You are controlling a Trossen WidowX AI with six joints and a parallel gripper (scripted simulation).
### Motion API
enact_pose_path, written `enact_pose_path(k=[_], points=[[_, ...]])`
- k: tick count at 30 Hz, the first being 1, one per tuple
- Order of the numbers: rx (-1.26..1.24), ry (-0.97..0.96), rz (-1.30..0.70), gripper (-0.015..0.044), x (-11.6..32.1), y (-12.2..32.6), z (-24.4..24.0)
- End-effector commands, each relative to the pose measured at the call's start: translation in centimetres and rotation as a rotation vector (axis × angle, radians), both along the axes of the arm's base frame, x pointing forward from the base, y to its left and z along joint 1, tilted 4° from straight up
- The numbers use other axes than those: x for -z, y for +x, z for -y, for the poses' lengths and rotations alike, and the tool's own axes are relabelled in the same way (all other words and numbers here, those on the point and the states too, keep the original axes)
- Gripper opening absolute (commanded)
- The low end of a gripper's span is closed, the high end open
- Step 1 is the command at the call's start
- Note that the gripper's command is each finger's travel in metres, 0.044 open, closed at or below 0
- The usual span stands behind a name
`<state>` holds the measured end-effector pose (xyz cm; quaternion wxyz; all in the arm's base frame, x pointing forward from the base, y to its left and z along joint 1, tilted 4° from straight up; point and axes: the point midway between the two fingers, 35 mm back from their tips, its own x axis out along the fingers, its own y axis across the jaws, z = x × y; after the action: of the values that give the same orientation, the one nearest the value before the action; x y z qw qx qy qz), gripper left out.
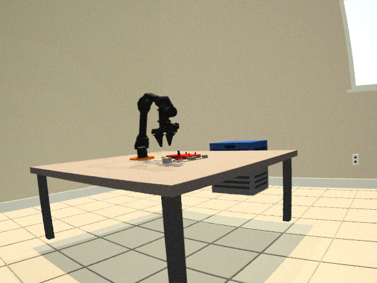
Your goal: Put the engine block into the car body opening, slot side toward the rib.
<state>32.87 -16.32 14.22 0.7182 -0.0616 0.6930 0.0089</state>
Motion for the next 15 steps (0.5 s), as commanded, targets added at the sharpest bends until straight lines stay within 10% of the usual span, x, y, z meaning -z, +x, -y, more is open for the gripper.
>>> enact_pose_path(k=[1, 15], points=[[0.014, -0.007, 0.006, 0.044, 0.5, 0.4, 0.2], [0.014, -0.007, 0.006, 0.044, 4.7, 0.7, 0.5]])
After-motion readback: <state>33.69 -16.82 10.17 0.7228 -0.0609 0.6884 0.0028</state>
